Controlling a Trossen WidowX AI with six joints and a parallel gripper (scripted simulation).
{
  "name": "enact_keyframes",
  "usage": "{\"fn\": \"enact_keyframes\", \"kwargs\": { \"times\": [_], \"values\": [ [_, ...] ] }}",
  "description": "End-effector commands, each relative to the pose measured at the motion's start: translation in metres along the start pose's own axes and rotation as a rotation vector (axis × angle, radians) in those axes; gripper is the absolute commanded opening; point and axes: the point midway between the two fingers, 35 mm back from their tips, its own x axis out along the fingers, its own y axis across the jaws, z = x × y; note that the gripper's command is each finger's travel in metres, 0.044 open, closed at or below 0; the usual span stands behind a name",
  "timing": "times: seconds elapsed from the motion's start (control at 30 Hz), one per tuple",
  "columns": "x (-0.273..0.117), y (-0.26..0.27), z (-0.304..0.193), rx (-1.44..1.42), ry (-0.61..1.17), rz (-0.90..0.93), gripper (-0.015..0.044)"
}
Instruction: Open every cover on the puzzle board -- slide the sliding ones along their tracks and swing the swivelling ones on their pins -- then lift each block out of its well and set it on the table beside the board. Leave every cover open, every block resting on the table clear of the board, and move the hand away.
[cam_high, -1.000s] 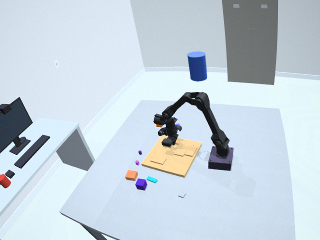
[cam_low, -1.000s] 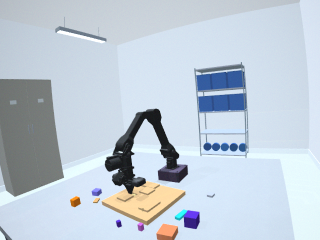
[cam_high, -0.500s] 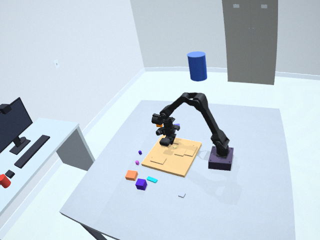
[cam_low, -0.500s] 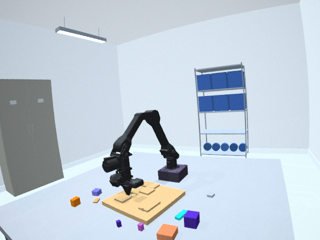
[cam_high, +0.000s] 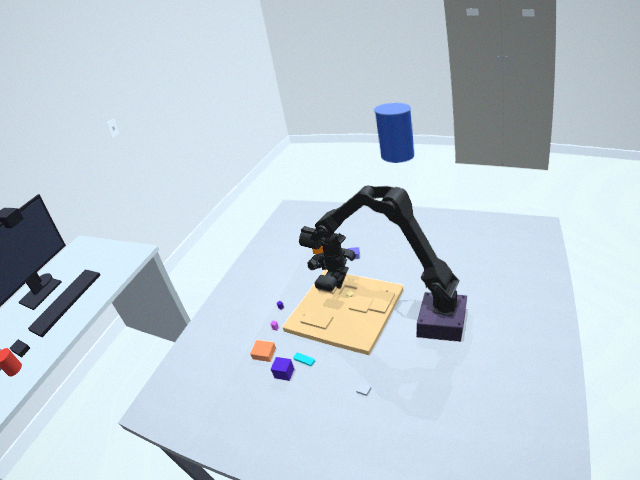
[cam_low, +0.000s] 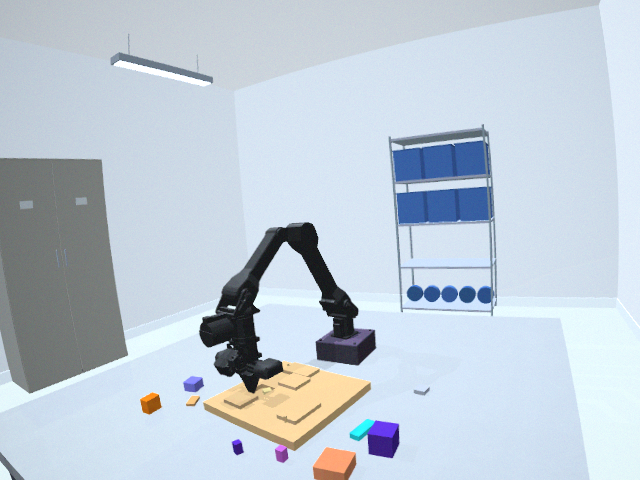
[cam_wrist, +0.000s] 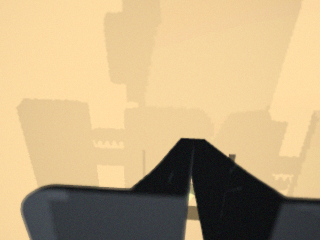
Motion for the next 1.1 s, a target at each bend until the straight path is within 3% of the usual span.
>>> {"fn": "enact_keyframes", "kwargs": {
  "times": [0.0, 1.07],
  "values": [
    [0.001, 0.000, 0.003, 0.004, 0.003, -0.002, 0.0000],
    [-0.040, 0.000, 0.010, 0.004, 0.002, -0.002, 0.0000]
  ]
}}
